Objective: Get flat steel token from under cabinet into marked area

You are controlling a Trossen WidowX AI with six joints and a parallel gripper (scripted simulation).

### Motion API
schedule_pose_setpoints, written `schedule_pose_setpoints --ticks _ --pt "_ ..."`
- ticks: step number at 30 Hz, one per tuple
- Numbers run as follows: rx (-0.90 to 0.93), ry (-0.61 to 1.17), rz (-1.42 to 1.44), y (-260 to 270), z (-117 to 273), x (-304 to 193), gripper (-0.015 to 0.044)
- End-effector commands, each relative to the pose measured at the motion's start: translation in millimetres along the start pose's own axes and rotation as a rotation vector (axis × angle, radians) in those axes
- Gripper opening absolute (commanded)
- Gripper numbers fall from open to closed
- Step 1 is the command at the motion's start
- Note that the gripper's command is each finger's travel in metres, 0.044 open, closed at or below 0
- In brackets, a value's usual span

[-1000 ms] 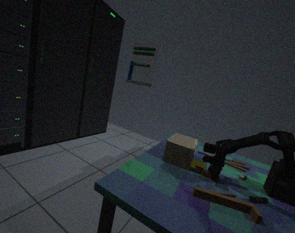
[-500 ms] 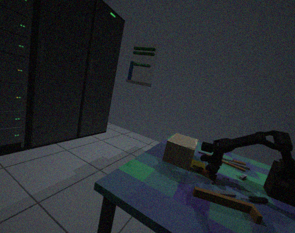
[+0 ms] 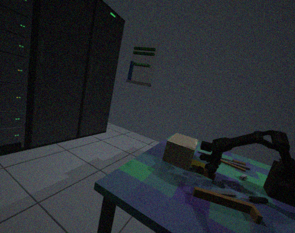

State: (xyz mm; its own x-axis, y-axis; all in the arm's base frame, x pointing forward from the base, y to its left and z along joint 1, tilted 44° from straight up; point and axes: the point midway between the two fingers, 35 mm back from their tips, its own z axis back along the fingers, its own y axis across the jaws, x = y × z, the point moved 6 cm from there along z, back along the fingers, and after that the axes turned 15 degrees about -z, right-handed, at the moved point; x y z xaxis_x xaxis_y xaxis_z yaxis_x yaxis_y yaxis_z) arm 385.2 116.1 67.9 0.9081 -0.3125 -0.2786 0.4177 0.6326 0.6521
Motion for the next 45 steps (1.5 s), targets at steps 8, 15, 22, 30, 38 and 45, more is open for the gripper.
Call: schedule_pose_setpoints --ticks 8,15,22,30,38,45 --pt "-0.007 -0.005 -0.001 -16.7 -0.9 5.2 0.0" --pt "-0.008 -0.005 -0.001 -25.1 -1.0 7.3 0.0" --pt "-0.008 -0.005 -0.001 -33.4 -0.9 9.4 0.0" --pt "-0.009 -0.005 -0.002 -42.8 -0.9 11.8 0.0" --pt "-0.009 -0.005 -0.002 -52.3 -0.8 14.2 0.0" --pt "-0.01 -0.005 -0.002 -60.7 -0.7 16.4 0.0"
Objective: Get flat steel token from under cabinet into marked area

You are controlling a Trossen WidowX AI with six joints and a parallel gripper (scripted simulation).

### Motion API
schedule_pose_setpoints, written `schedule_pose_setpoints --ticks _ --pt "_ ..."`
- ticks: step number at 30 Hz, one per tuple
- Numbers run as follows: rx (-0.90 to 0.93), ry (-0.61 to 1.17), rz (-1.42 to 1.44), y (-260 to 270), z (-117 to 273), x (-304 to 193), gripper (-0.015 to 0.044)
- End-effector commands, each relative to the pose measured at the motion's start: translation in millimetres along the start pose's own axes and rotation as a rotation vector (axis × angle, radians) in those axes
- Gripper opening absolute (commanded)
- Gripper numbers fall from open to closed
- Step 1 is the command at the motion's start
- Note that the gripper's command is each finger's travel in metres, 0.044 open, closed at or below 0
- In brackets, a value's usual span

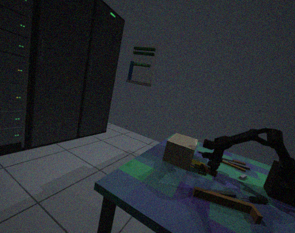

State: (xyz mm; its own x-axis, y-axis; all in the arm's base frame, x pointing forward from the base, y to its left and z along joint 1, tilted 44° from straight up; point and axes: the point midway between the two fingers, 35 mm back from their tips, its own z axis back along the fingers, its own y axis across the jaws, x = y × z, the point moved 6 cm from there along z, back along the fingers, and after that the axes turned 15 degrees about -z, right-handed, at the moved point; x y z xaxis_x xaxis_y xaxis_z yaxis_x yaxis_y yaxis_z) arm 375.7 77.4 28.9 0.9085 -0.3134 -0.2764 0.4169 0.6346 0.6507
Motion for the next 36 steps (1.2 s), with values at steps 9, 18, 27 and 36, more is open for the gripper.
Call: schedule_pose_setpoints --ticks 9,18,27,36 --pt "-0.008 -0.003 -0.003 -17.7 -0.9 4.7 0.0" --pt "-0.008 -0.003 -0.003 -18.5 -0.9 2.6 0.0" --pt "-0.008 -0.003 -0.003 -20.0 -1.1 -6.0 0.0" --pt "-0.008 -0.002 -0.004 -21.8 -1.2 -14.5 0.0"
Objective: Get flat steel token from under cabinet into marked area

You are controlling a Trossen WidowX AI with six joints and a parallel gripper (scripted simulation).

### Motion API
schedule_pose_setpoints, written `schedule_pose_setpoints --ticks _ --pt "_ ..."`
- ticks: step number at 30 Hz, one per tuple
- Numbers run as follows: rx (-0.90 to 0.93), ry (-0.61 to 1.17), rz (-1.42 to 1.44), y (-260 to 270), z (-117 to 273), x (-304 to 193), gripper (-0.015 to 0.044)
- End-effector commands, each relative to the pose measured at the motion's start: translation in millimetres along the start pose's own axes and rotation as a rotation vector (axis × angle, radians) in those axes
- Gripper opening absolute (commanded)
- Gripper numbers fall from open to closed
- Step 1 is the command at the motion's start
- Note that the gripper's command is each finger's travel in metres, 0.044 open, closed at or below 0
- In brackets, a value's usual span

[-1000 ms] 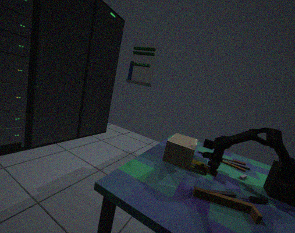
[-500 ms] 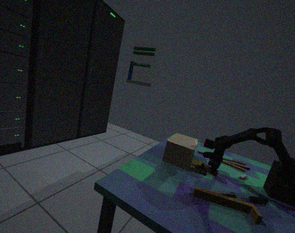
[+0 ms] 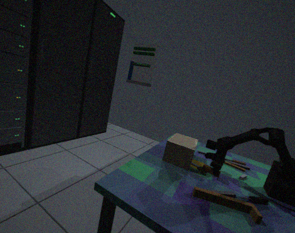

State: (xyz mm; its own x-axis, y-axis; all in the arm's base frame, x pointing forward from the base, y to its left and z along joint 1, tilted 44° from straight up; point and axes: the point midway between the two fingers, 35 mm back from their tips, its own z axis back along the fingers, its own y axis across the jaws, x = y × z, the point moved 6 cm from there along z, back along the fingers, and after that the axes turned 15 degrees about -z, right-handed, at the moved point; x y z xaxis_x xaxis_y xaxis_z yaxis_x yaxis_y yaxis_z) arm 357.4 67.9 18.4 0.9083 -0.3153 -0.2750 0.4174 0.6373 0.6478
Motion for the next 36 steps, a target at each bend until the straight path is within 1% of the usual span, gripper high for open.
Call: schedule_pose_setpoints --ticks 1,36 --pt "-0.004 0.0 -0.003 -1.5 -1.0 -4.7 0.0" --pt "-0.005 0.002 -0.005 -9.2 -1.3 -40.0 0.0"
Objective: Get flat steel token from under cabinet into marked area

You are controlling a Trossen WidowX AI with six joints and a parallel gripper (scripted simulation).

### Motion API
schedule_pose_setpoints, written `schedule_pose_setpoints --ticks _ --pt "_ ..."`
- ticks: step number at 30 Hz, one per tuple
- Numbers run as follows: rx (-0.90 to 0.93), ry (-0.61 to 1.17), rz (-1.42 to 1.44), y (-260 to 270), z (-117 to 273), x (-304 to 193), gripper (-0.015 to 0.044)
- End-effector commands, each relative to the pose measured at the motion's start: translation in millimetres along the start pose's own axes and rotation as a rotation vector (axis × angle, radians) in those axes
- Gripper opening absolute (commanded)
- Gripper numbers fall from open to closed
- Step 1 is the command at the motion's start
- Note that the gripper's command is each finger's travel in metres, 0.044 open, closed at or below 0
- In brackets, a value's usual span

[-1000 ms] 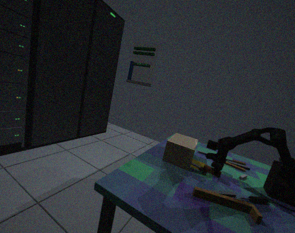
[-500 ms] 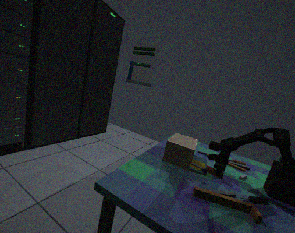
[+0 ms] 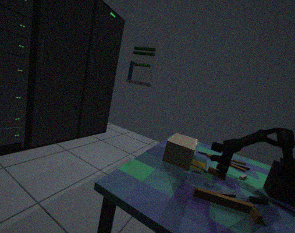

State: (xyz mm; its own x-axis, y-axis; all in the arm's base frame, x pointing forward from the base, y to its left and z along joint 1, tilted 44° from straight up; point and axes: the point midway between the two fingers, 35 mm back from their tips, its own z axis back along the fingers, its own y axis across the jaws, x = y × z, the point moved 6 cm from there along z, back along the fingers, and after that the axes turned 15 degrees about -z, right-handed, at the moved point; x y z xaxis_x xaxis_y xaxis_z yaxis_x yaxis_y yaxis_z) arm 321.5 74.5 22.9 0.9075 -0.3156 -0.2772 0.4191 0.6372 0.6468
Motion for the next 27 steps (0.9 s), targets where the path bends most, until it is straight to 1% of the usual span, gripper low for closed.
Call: schedule_pose_setpoints --ticks 1,27 --pt "-0.004 0.001 -0.003 -1.6 -1.0 -5.2 0.0" --pt "-0.004 0.002 -0.005 -7.4 -1.2 -33.0 0.0"
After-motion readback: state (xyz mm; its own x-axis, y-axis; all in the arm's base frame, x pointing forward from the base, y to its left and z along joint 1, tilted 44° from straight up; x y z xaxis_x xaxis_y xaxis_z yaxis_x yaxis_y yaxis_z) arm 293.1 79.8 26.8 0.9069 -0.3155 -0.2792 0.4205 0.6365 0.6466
